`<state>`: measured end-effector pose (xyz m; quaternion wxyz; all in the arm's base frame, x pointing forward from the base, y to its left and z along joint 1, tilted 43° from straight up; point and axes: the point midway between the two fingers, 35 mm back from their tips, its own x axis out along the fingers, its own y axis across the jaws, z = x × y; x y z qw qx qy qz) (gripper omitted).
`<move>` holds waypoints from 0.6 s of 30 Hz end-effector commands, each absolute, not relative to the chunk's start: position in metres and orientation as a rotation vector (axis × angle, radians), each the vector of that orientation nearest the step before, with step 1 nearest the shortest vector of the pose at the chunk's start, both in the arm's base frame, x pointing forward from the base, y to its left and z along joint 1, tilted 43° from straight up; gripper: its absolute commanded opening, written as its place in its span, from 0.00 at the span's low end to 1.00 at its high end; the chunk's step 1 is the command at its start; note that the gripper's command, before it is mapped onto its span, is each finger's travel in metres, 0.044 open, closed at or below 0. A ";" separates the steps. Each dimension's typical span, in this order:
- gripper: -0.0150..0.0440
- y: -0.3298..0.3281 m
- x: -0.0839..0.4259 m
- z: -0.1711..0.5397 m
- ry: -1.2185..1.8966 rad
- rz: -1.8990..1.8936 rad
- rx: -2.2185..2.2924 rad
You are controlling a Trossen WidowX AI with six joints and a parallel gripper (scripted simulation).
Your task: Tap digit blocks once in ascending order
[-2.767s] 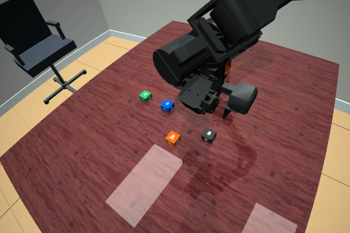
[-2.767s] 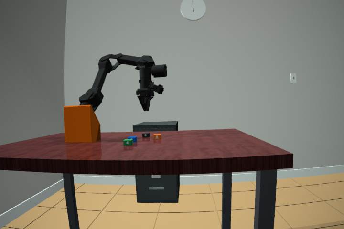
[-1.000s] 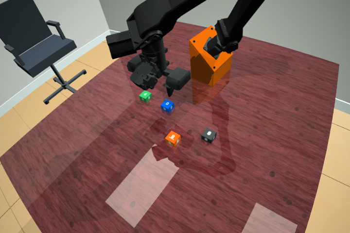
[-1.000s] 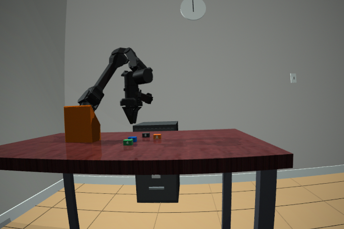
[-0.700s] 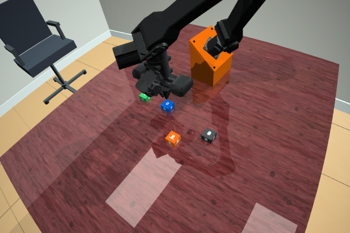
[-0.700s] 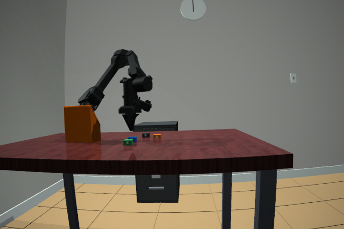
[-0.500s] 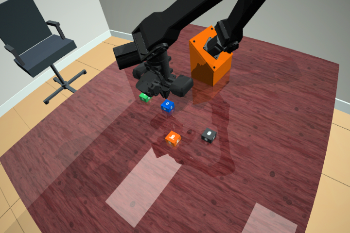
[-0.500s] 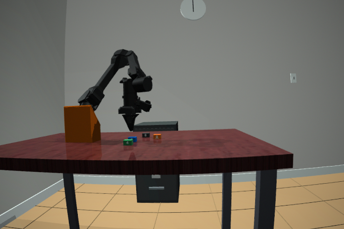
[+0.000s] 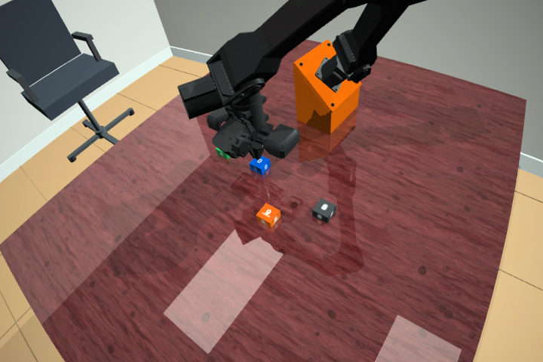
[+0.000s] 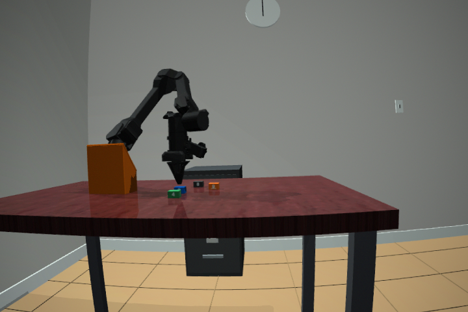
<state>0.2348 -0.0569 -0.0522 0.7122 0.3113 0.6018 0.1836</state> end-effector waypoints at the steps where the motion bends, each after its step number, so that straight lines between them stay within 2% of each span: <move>1: 0.29 -0.052 0.234 -0.056 1.336 0.407 0.701; 10: 0.29 -0.047 0.235 -0.061 1.336 0.408 0.701; 18: 0.29 -0.069 0.229 -0.038 1.337 0.406 0.700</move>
